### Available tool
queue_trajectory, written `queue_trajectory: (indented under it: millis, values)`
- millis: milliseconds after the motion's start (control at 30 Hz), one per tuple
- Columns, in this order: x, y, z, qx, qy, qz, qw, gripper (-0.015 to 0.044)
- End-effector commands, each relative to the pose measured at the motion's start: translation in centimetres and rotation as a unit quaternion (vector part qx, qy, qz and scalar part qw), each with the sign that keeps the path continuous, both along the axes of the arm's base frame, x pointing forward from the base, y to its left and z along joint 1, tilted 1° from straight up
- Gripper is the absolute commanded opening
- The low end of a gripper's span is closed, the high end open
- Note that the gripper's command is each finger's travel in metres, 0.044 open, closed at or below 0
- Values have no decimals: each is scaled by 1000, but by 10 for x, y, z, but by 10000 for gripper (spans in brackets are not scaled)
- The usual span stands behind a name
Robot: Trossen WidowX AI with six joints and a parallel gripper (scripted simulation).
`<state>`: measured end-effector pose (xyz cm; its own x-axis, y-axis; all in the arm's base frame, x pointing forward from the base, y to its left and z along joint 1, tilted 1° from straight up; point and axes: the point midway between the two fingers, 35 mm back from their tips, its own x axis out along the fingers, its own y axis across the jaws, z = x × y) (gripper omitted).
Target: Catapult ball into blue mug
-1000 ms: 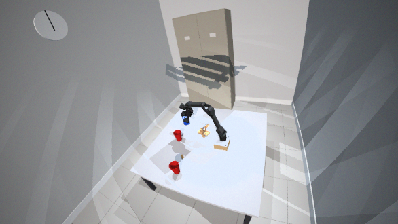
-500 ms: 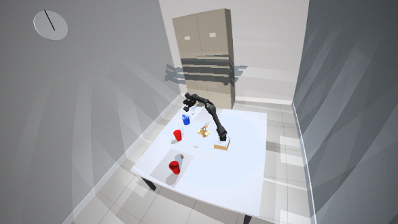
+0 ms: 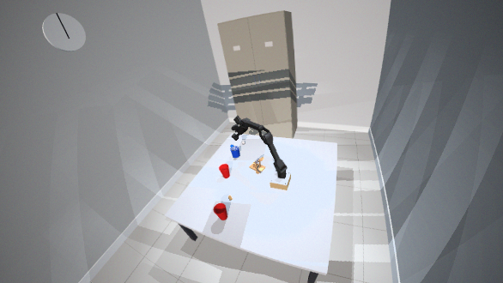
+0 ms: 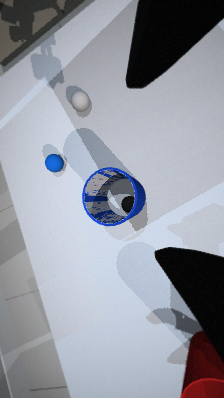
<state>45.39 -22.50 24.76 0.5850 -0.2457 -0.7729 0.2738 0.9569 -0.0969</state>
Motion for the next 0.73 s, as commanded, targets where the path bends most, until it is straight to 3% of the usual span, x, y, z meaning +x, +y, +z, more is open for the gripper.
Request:
queue_trajectory:
  millis: [0, 700]
  values:
    - [1, 0, 3, 2, -6, -1, 1000, 440]
    - [0, 0, 0, 0, 0, 0, 1000, 440]
